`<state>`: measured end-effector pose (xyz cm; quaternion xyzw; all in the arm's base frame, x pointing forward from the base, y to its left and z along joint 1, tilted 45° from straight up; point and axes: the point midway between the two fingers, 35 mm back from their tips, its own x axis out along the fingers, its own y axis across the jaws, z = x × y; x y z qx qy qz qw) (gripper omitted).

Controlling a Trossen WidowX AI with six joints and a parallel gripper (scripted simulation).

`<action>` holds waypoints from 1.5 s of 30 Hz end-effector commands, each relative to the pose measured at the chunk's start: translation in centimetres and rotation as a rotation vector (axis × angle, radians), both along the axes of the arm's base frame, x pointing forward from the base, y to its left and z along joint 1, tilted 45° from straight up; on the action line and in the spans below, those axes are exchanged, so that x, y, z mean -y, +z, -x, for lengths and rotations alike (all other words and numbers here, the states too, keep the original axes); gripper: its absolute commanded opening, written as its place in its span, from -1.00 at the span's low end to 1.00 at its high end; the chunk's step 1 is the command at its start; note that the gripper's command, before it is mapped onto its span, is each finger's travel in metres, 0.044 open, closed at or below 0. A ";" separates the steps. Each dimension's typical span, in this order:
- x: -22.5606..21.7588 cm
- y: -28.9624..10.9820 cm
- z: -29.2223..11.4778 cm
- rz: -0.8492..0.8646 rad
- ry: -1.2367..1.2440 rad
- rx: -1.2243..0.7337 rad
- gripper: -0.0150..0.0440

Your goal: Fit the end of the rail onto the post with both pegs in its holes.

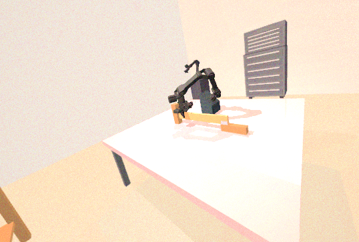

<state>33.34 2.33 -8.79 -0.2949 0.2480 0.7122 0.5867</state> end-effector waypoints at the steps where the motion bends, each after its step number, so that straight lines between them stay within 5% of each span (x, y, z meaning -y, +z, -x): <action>1: 0.5 0.0 -0.2 0.003 -0.007 0.006 -0.49; 28: 1.0 -0.5 -0.3 0.003 -0.007 0.006 -0.49; 45: 0.5 -0.5 -0.1 0.001 0.000 0.000 1.00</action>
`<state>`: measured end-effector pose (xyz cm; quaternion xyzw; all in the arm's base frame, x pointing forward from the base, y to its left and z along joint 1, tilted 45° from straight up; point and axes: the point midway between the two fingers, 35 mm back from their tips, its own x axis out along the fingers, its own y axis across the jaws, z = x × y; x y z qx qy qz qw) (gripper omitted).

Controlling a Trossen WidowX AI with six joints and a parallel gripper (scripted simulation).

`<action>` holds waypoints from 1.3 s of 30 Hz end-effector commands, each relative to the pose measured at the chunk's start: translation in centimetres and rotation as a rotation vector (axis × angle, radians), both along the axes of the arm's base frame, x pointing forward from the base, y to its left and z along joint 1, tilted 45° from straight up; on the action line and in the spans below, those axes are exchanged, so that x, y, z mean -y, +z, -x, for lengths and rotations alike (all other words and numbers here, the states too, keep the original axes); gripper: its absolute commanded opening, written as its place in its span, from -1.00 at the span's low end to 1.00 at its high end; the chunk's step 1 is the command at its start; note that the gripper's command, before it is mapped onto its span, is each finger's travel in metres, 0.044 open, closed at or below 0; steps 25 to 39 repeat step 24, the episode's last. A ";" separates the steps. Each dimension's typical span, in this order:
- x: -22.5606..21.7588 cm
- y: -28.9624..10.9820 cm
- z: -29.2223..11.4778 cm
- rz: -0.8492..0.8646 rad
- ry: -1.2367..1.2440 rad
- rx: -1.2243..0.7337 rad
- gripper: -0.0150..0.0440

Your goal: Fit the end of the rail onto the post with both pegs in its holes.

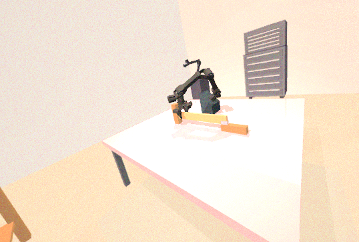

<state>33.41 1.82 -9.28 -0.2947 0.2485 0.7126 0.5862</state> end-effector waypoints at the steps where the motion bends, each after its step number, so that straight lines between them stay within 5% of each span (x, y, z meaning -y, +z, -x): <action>1: 0.0 0.0 0.0 0.000 0.000 0.001 1.00; 7: 0.0 0.2 0.0 0.000 -0.001 0.001 1.00; 12: -0.1 4.2 0.0 0.002 -0.008 0.007 1.00; 39: -0.1 4.2 0.0 0.002 -0.008 0.007 1.00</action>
